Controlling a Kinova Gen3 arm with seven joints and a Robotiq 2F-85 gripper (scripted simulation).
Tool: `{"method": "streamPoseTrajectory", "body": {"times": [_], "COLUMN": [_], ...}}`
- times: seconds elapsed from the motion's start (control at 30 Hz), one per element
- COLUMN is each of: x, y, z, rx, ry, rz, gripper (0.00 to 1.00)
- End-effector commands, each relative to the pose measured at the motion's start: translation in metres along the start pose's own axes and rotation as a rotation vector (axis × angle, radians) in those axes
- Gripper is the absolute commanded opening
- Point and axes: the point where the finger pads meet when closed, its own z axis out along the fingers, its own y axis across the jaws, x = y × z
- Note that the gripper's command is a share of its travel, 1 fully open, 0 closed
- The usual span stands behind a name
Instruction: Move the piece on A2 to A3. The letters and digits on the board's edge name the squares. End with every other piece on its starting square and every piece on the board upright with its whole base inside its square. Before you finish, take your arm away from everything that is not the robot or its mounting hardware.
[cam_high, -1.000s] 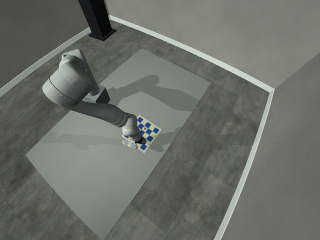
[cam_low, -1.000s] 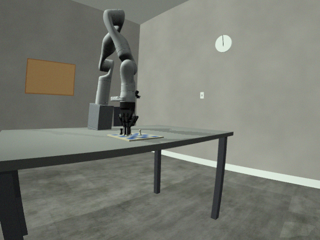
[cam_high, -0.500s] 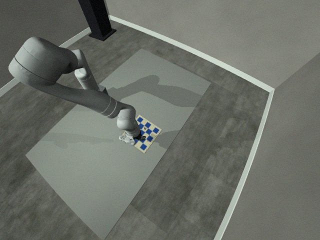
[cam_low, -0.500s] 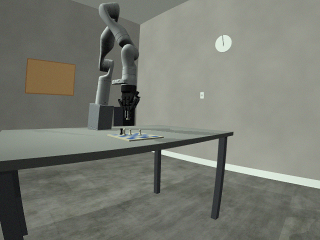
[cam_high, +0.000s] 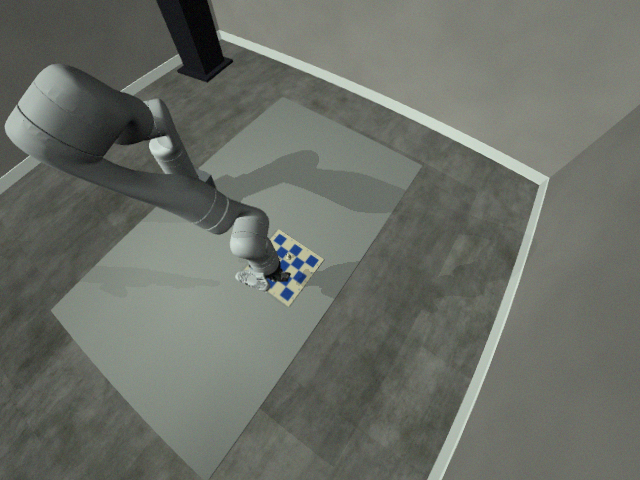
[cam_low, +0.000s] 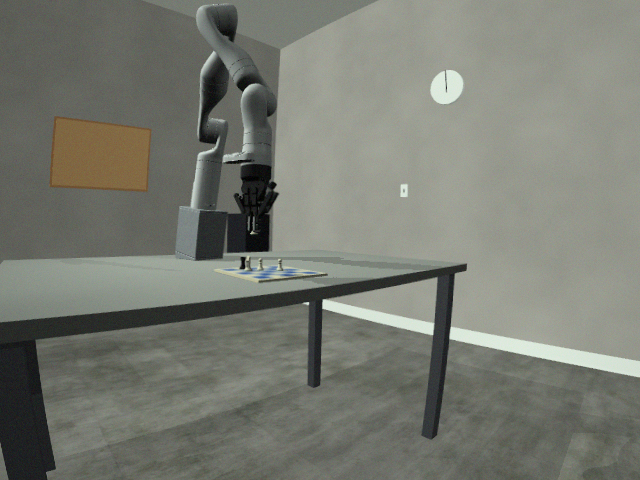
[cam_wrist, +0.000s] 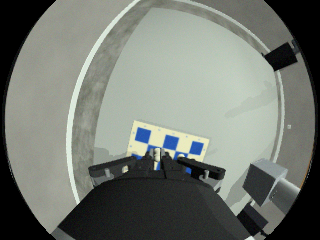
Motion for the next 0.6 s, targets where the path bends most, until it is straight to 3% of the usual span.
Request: {"method": "streamPoseTrajectory", "body": {"times": [0.0, 0.37, 0.57], "x": [0.0, -0.006, -0.007], "y": [0.001, 0.029, 0.033], "z": [-0.001, -0.001, -0.001], "rx": [0.0, 0.002, 0.003], "ry": [0.0, 0.001, 0.001], "rz": [-0.004, -0.479, -0.537], "gripper": [0.0, 0.0, 0.0]}}
